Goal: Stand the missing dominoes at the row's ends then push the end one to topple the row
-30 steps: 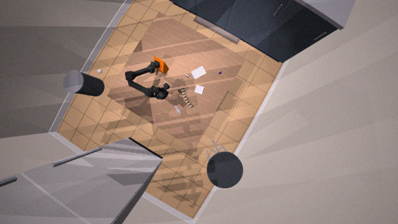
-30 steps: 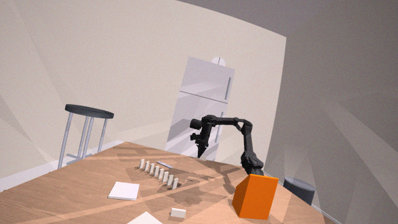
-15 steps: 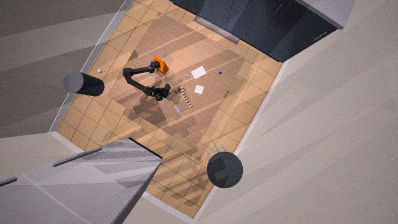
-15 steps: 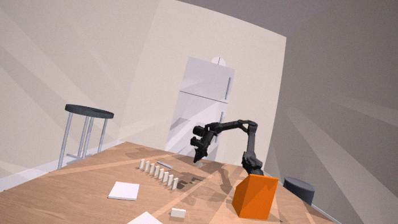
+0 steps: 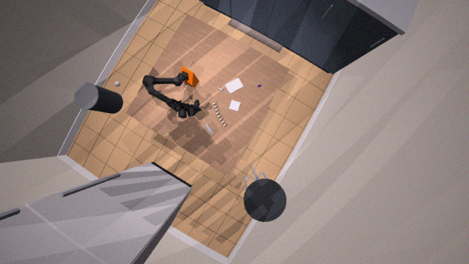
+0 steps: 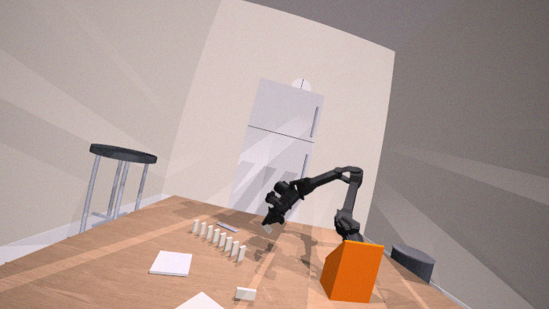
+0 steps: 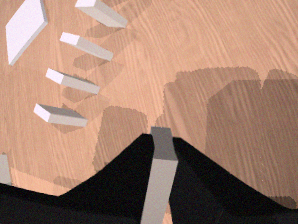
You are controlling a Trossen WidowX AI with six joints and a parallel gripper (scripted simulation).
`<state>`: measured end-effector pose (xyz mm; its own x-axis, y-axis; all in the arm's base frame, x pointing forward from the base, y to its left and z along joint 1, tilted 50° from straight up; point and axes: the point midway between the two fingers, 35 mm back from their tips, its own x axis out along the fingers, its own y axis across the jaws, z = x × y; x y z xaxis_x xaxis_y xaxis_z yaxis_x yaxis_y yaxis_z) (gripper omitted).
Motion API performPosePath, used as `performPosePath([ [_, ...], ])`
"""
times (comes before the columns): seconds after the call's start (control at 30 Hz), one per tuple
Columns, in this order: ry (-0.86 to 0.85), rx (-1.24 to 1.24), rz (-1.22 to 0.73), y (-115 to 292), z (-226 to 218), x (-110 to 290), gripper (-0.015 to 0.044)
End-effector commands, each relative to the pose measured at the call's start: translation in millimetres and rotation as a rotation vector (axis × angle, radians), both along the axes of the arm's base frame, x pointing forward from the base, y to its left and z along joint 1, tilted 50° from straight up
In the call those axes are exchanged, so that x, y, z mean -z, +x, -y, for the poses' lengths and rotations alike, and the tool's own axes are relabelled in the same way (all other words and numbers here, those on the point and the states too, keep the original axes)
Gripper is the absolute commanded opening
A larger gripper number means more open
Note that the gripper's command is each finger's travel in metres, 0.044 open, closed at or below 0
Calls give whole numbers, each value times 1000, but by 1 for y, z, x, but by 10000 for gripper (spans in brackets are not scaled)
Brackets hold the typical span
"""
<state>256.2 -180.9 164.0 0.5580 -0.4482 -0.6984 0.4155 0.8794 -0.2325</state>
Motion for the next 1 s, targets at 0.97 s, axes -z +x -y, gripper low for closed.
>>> performPosePath([
  [0.97, -574, -407, 481, -35, -3, -43, 21],
])
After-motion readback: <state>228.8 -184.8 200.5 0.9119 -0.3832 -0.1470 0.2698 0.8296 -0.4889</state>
